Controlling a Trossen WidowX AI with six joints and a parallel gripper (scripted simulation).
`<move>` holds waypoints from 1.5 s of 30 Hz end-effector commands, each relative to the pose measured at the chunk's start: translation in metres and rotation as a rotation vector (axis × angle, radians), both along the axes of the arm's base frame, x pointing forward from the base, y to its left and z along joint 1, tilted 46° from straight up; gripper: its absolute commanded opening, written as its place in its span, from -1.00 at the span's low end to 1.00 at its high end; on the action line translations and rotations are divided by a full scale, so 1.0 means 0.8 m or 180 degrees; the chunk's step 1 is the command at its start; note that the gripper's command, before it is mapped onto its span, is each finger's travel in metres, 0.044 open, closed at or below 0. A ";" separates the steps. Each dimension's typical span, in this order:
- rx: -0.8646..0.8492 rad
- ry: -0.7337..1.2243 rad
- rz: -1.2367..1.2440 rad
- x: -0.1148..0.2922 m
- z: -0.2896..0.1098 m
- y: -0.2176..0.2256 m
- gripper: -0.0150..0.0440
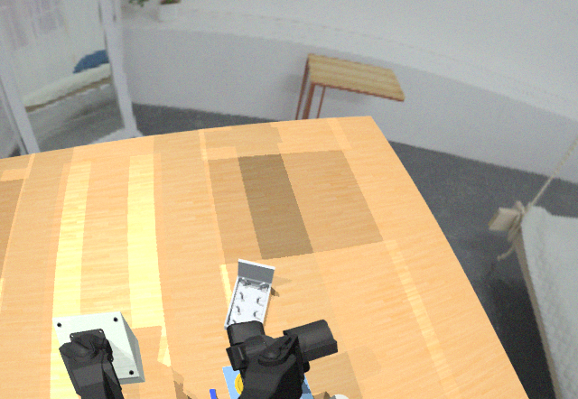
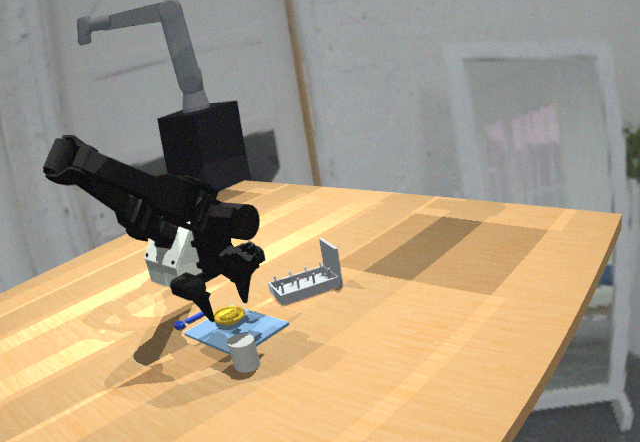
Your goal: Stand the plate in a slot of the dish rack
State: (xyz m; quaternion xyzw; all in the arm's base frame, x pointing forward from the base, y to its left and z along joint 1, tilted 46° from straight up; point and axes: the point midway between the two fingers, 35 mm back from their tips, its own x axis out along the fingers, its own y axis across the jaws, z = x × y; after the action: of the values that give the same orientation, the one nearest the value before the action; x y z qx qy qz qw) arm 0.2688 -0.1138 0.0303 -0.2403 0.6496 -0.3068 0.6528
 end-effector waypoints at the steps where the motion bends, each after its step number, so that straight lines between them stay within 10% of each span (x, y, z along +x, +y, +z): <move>1: -0.0014 0.0024 0.0011 -0.003 -0.006 -0.006 0.86; 28: -0.0021 0.0025 0.0010 -0.005 -0.014 -0.016 0.47; 39: 0.0041 0.0015 0.0024 0.011 0.017 0.025 -0.49; 45: 0.0062 0.0017 0.0026 0.018 0.041 0.053 -0.49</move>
State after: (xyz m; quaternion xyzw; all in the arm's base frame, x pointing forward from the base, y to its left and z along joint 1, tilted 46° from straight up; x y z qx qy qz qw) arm 0.2783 -0.0840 0.0517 -0.2404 0.6556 -0.2986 0.6505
